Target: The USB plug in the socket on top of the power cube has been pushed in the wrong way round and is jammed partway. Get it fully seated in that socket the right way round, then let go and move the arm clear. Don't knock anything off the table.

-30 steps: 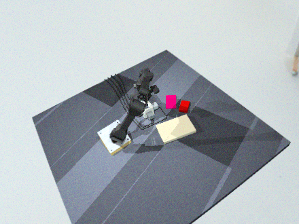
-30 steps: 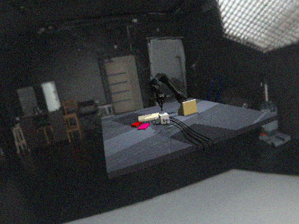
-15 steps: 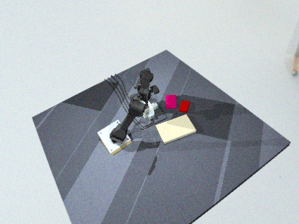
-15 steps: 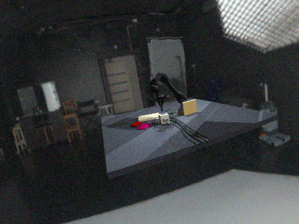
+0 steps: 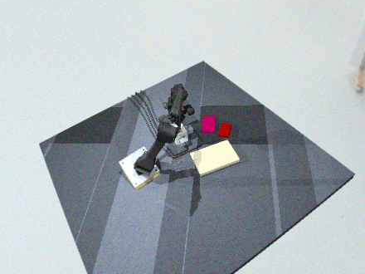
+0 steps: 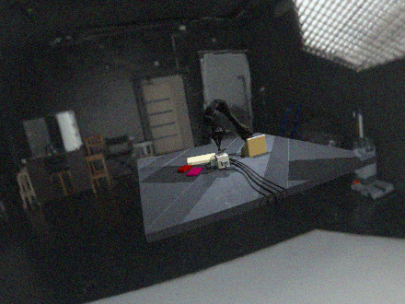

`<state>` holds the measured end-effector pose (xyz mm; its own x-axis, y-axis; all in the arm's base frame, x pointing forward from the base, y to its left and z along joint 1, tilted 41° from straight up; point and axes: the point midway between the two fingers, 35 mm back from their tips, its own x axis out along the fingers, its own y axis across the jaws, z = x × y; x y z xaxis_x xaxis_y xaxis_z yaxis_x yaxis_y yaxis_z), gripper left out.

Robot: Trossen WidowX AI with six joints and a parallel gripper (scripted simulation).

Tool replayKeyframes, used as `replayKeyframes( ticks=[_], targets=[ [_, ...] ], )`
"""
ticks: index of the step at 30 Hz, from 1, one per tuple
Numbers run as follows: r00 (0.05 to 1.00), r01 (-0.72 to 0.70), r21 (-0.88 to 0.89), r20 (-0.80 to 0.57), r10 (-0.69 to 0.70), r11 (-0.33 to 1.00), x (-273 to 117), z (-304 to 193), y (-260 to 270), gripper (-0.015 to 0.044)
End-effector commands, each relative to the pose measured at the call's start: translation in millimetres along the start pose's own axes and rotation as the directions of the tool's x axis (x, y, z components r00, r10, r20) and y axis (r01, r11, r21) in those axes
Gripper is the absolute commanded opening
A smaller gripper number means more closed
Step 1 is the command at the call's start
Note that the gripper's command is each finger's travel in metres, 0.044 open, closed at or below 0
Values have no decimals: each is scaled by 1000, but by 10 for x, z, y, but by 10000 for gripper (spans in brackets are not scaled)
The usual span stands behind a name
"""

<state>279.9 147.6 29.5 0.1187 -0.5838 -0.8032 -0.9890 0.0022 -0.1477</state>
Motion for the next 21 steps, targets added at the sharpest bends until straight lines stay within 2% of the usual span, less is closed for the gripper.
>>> replayKeyframes(
  ticks=[1,21],
  targets=[
    [1000,-4,-6,5,4,1000,13,3,12,0],
    [1000,-4,-7,26,4,1000,38,11,12,0]
  ],
)
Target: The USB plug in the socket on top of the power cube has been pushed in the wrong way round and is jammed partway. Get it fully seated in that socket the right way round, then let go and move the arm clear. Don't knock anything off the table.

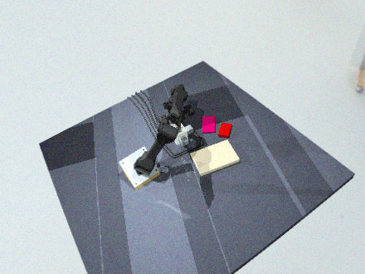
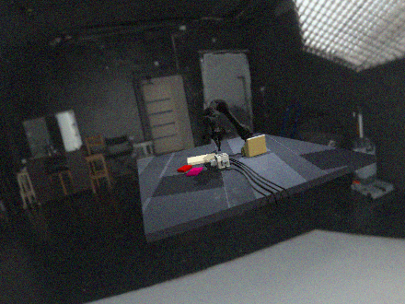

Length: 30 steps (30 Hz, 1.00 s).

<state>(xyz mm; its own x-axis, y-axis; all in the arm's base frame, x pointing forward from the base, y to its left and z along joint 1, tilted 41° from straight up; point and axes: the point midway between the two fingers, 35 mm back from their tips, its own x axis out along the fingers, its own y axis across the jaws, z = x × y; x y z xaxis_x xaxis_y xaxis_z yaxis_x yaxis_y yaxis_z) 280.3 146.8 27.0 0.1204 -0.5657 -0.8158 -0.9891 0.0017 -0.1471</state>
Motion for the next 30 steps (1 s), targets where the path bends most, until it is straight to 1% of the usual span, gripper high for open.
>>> replayKeyframes(
  ticks=[1,30],
  targets=[
    [1000,-4,-6,5,4,1000,13,3,12,0],
    [999,-4,-8,36,4,1000,49,13,12,0]
  ],
)
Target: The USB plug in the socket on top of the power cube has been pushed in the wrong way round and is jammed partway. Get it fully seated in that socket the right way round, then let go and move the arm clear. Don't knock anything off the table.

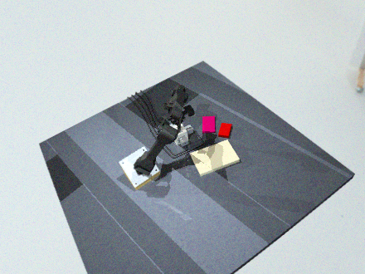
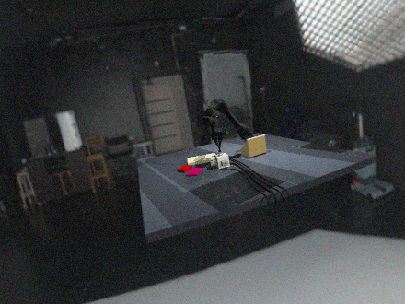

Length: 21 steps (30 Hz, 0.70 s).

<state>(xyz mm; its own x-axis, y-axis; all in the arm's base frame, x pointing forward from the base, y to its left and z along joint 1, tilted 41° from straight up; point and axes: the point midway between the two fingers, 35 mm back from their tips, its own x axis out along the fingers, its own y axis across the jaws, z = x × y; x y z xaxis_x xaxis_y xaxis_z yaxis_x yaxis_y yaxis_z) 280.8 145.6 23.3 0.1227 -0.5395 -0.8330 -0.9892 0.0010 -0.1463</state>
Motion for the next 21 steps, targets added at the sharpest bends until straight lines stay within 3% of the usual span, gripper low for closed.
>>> replayKeyframes(
  ticks=[1,21],
  targets=[
    [1000,-4,-6,5,4,1000,14,2,12,0],
    [1000,-4,-6,7,4,1000,38,0,12,0]
  ],
)
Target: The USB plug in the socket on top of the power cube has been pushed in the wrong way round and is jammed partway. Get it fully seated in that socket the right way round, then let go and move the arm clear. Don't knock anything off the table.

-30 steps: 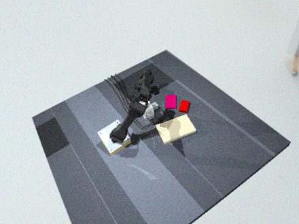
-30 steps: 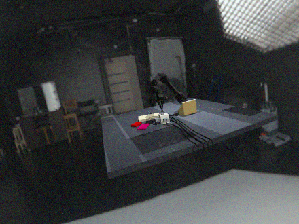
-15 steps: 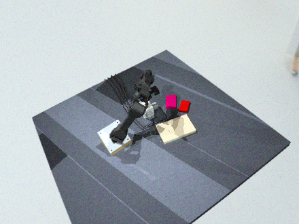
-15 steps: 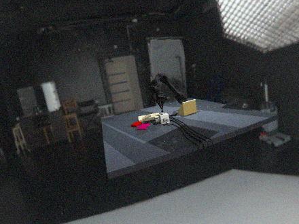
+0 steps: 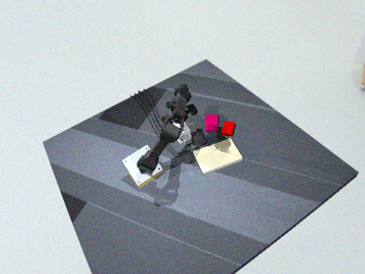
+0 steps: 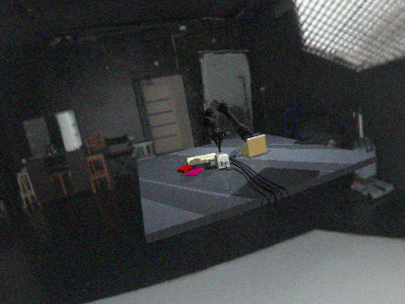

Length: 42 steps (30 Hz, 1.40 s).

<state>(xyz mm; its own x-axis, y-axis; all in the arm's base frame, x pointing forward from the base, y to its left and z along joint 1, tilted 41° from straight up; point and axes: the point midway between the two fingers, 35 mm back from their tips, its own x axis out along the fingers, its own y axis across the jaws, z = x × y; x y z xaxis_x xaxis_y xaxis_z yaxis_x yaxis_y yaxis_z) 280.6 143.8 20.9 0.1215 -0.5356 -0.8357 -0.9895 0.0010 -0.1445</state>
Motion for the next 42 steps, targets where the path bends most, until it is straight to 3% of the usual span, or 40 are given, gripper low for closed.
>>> replayKeyframes(
  ticks=[1,42],
  targets=[
    [1000,-2,-5,2,2,1000,9,3,7,0],
    [1000,-2,-5,2,2,1000,58,-3,7,0]
  ],
)
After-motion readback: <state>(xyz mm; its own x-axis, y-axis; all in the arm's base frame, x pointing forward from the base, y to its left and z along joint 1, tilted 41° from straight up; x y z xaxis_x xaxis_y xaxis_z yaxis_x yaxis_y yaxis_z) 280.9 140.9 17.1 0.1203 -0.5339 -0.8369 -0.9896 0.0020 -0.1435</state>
